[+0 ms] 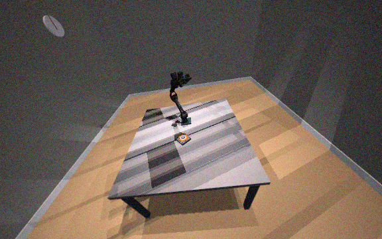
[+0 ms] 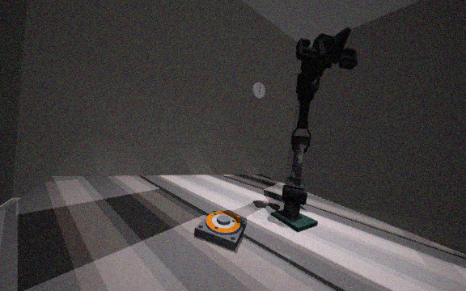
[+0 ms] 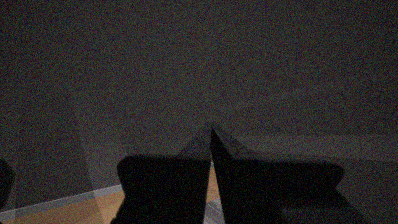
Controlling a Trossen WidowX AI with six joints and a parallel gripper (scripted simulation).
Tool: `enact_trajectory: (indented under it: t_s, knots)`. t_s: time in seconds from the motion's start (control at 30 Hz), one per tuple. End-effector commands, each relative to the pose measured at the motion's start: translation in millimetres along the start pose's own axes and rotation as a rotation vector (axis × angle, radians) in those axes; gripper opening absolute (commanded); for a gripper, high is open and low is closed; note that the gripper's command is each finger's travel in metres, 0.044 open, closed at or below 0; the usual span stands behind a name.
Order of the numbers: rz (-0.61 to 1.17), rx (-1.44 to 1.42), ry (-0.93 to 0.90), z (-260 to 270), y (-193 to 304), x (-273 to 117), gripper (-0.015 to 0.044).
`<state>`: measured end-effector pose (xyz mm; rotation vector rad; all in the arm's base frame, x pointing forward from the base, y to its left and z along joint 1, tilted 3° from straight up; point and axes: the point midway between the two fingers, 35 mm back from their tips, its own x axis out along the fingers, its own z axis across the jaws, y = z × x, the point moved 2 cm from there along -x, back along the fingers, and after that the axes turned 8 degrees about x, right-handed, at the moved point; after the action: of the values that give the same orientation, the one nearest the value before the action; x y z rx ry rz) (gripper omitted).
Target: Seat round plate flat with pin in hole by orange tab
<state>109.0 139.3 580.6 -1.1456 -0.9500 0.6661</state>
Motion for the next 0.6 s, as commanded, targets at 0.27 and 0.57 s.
enact_trajectory:
  t_s: [0.27, 0.57]
  knots:
    - [0.413, 0.211, 0.443, -132.9, 132.4, 35.2, 0.0]
    - [0.749, 0.371, 0.763, -210.6, 236.4, 1.1, 0.0]
